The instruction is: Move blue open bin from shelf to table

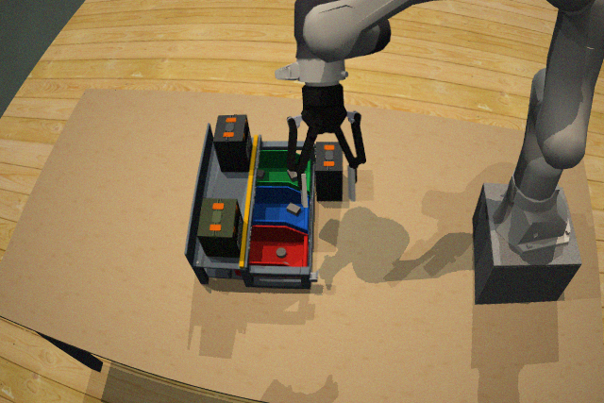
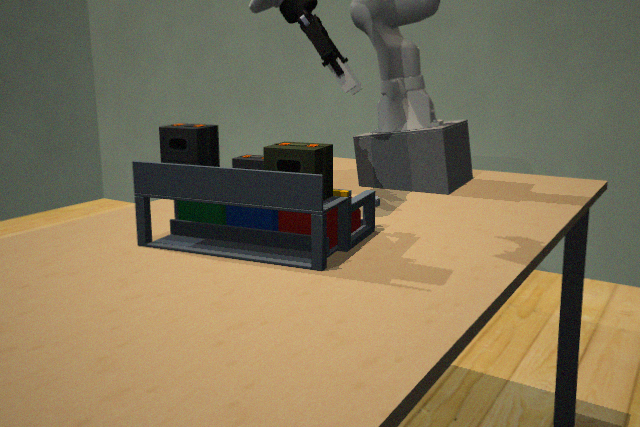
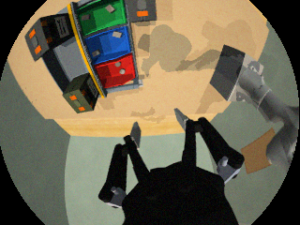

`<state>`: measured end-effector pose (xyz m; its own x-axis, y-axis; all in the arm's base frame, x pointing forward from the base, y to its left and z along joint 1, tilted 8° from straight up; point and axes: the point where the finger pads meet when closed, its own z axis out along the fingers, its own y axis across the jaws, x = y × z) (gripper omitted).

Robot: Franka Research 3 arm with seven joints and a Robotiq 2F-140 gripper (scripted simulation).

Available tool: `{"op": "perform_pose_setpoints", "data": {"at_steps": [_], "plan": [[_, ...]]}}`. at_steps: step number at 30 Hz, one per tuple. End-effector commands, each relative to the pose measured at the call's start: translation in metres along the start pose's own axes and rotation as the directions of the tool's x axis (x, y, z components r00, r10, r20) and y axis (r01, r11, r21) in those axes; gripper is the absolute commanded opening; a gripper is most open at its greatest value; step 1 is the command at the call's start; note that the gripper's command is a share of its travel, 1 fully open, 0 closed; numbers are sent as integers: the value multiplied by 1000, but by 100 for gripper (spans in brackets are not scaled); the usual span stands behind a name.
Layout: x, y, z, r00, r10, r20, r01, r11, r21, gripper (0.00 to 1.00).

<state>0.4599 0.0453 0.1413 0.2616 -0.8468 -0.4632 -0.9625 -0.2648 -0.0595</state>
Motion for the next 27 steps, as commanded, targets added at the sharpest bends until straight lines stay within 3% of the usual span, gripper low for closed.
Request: {"op": "perform_pose_setpoints", "data": {"at_steps": [1,27], "plan": [[-2,24,-4,1000,-18,-5,18,1000,16,57],[0,13,-5,1000,-18,-5,18,1000,16,57]]}}
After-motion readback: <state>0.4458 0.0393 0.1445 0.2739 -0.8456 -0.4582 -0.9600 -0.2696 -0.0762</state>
